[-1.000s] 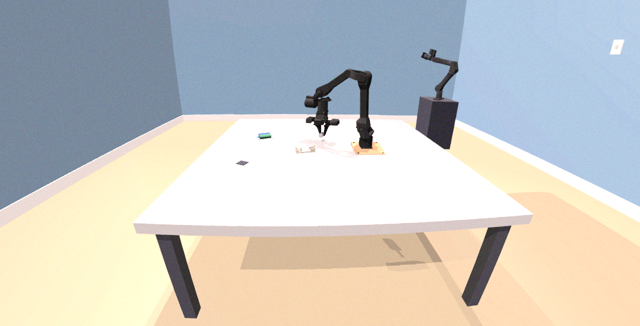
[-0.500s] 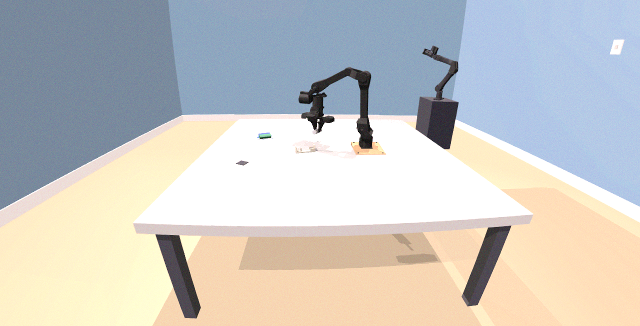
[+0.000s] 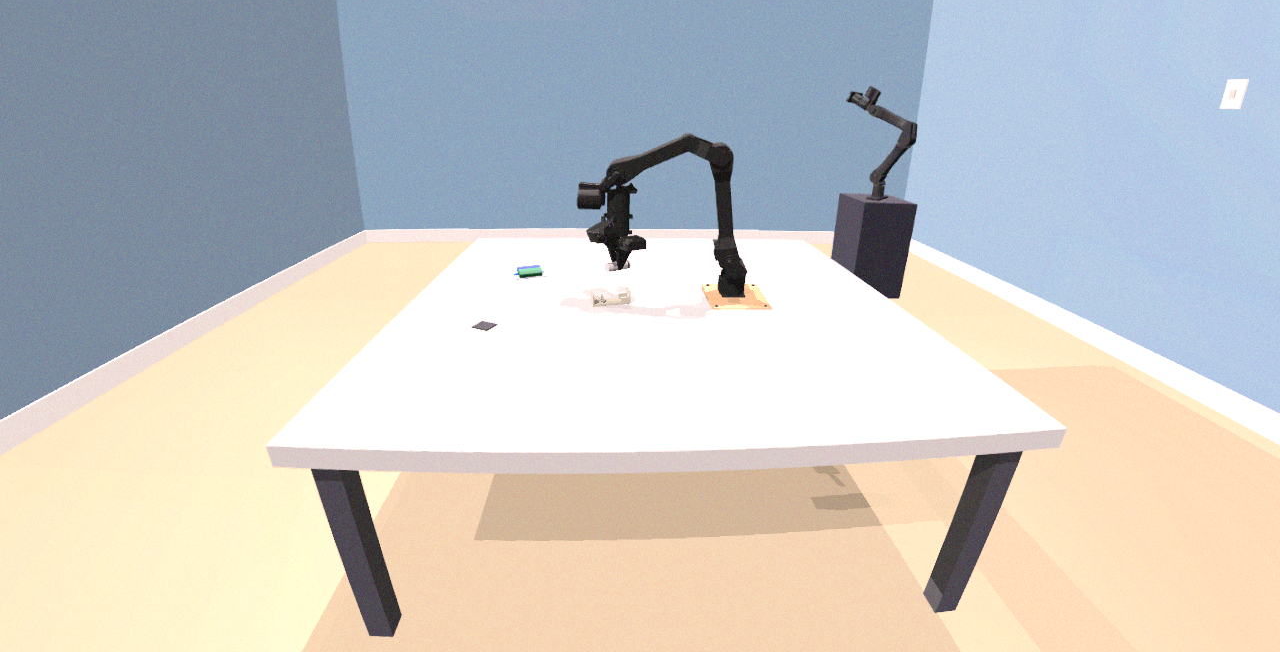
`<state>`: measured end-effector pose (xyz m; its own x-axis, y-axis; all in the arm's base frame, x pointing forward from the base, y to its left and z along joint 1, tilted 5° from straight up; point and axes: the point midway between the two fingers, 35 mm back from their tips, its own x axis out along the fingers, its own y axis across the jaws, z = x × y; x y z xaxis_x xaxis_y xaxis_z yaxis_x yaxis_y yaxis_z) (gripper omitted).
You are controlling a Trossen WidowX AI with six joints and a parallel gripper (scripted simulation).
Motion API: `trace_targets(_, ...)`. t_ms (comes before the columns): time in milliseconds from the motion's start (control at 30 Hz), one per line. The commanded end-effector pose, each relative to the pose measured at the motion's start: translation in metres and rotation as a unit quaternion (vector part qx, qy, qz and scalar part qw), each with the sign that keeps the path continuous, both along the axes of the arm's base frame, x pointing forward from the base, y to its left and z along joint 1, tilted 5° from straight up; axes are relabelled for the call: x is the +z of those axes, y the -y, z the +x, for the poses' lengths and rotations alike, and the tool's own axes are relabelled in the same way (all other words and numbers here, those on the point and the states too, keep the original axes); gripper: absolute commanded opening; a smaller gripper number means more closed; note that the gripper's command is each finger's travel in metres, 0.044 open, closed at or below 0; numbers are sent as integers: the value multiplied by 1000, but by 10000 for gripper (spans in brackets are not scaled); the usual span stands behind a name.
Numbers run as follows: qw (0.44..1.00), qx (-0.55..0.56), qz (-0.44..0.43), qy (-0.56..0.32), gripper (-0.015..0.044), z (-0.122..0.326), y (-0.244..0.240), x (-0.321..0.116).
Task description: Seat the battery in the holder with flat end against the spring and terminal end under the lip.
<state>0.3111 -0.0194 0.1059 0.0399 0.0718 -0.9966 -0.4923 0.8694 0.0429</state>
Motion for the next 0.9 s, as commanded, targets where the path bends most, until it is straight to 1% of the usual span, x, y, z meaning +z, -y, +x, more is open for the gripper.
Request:
trace_targets(0,998,-65,4,-5,79,10,-25,5)
trace_targets(233,989,-146,8,-10,79,18,-60,12)
trace_targets(533,989,-147,6,-17,79,17,-59,10)
trace_targets(867,985,-139,-23,-95,79,13,-60,-16)
